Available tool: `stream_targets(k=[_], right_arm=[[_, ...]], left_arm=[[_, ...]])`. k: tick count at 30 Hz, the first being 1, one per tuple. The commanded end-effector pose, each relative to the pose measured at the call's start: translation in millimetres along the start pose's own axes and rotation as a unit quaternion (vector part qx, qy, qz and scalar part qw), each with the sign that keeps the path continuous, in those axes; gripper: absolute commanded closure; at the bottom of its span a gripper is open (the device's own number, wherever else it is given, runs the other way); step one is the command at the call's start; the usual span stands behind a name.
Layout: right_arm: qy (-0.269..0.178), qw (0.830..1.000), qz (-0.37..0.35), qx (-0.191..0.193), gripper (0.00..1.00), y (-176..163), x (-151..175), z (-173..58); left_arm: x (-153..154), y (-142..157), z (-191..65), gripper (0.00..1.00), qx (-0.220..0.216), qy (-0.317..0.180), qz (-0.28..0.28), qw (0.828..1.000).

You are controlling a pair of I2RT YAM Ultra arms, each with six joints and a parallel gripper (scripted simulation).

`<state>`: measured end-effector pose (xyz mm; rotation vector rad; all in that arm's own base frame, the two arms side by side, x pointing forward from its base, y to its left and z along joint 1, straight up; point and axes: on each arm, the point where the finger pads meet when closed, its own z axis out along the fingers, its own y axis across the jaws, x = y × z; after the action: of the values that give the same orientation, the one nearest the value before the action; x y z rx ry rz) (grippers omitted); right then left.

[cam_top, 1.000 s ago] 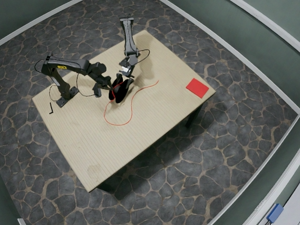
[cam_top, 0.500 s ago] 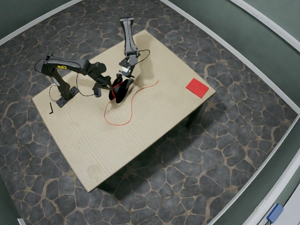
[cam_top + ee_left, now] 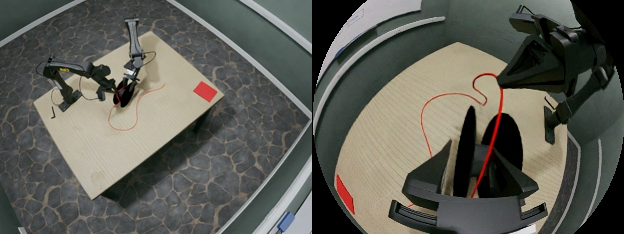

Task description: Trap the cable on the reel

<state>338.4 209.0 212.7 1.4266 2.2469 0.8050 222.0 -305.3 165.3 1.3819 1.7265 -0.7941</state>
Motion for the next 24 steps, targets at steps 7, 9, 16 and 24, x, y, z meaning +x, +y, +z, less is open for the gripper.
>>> stream_targets(k=[7,9,16,24], right_arm=[[-0.007,1.000,0.000,0.001,1.00,0.2,-2.1,2.2],[-0.007,1.000,0.000,0.001,1.00,0.2,-2.1,2.2],[-0.007,1.000,0.000,0.001,1.00,0.2,-2.1,2.2],[-0.007,1.000,0.001,-0.003,1.00,-0.4,-3.0,-1.2]], left_arm=[[-1.1,-1.0,-6.3,0.72,0.000,-0.004,-0.002,1.000],[-1.1,-1.0,-6.3,0.75,0.000,-0.004,-0.002,1.000],[-1.1,-1.1,-6.3,0.97,0.000,-0.004,-0.002,1.000],[-5.8,0.0,-7.1,1.00,-0.001,-0.008,0.002,1.000]])
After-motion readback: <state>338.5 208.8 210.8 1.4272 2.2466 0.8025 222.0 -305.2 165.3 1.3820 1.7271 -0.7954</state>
